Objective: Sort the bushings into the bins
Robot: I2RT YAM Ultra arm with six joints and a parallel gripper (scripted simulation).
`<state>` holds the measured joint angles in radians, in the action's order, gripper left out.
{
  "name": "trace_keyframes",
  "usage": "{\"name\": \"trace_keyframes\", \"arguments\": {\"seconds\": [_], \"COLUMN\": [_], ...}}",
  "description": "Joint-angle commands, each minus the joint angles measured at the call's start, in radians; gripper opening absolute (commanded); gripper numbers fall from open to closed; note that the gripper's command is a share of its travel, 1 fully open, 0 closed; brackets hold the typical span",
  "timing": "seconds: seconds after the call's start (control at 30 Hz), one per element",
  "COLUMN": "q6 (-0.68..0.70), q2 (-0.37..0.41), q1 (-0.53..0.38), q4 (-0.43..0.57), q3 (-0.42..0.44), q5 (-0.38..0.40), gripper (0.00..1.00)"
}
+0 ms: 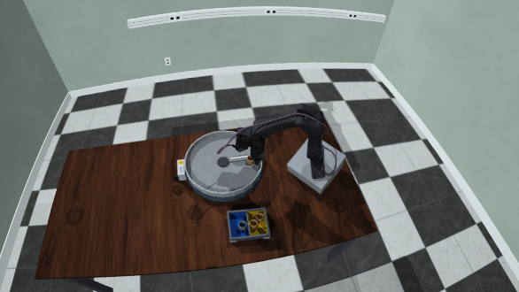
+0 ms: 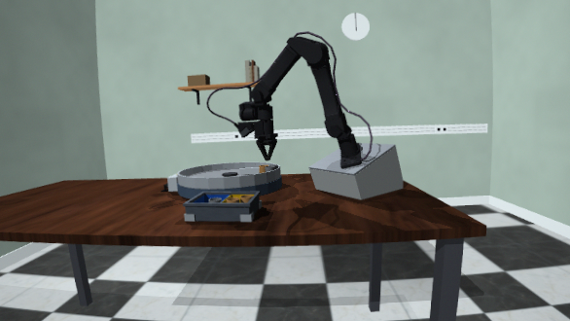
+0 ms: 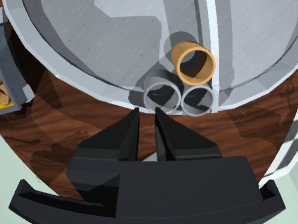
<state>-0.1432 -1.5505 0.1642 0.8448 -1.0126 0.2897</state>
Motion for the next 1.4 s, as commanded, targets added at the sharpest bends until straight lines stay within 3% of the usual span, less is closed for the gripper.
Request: {"name": "trace_keyframes", "arguments": {"seconds": [0.0, 1.07, 1.23, 1.37], "q6": [0.006, 0.006, -0.004, -0.007], "q2": [0.018, 0.019, 0.031, 0.035], "q1": [0.003, 0.003, 0.014, 0.015], "q4": [0.004, 0.004, -0.002, -0.009], "q3": [-0.028, -0.028, 0.023, -0.01], "q5": [0.001, 0.001, 0.003, 0.003], "gripper": [0.14, 0.14, 0.14, 0.14]}}
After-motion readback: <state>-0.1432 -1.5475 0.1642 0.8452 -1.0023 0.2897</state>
